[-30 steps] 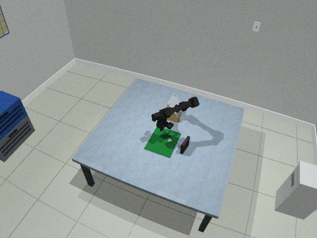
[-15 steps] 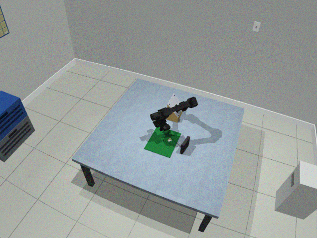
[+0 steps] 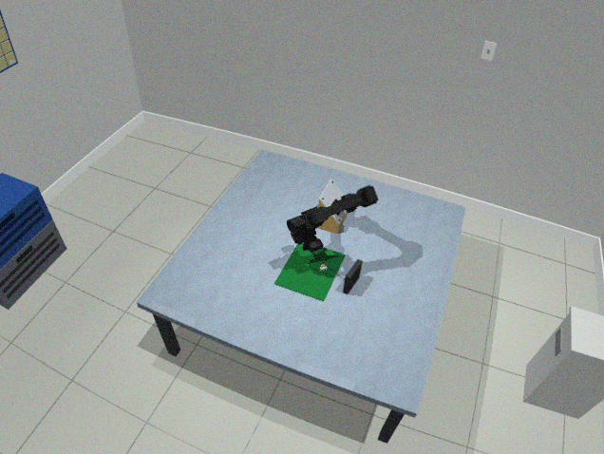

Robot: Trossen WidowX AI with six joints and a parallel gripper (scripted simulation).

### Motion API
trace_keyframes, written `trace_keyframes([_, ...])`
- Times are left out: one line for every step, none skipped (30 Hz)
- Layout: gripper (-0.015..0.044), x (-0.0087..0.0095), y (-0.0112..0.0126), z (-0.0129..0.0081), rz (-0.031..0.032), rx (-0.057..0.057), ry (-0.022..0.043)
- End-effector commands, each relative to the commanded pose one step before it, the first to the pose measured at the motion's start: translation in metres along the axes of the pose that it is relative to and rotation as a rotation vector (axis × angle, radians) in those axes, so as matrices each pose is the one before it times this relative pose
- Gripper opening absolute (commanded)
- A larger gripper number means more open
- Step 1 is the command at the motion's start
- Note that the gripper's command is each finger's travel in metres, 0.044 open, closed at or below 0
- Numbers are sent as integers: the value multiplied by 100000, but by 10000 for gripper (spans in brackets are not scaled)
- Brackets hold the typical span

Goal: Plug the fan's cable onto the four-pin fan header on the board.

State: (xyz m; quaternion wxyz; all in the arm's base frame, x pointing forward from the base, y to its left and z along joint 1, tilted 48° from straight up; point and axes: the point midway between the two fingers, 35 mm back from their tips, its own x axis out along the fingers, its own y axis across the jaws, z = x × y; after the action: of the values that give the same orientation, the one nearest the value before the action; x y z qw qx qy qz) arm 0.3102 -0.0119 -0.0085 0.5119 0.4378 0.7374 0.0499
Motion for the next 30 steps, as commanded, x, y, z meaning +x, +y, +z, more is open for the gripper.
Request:
trace_keyframes([0,320,-322,-9,-3725,-151,-2733])
trace_keyframes([0,138,-56,3,-874,-120,-578])
trace_keyframes([0,136,-54,3,-865,-118,-589])
trace_keyframes([0,135,-52,3,-856,-115,-600])
trace_keyframes([0,133,-50,3,-847,-113,-612])
trace_keyframes([0,132,-49,3,-838,-110,-623])
trace_keyframes([0,130,-47,3,-829,-107,-634])
trace_keyframes([0,128,-45,3,-820,-105,-645])
trace_keyframes([0,127,-44,3,-811,-102,-656])
trace_keyframes([0,126,-42,3,-807,-100,-672])
trace_keyframes([0,124,-40,3,-797,-97,-683])
trace_keyframes([0,122,-39,3,-787,-94,-693])
trace_keyframes([0,121,-37,3,-777,-91,-704])
trace_keyframes([0,119,-36,3,-767,-88,-714])
trace_keyframes([0,117,-34,3,-757,-84,-725])
trace_keyframes([0,115,-32,3,-746,-81,-735])
trace_keyframes([0,113,-31,3,-736,-78,-745])
trace_keyframes([0,111,-29,3,-725,-74,-755])
trace_keyframes([0,110,-28,2,-714,-71,-765])
trace_keyframes([0,108,-26,2,-704,-67,-775])
trace_keyframes([0,106,-25,2,-693,-64,-785])
trace_keyframes([0,104,-23,2,-681,-60,-794])
trace_keyframes([0,102,-22,2,-670,-56,-804])
trace_keyframes([0,100,-20,2,-659,-52,-813])
trace_keyframes([0,98,-19,2,-648,-48,-822])
trace_keyframes([0,96,-18,1,-636,-44,-831])
trace_keyframes([0,94,-16,1,-624,-40,-840])
trace_keyframes([0,92,-15,1,-613,-36,-849])
trace_keyframes([0,90,-14,1,-601,-32,-857])
trace_keyframes([0,87,-12,1,-584,-27,-858])
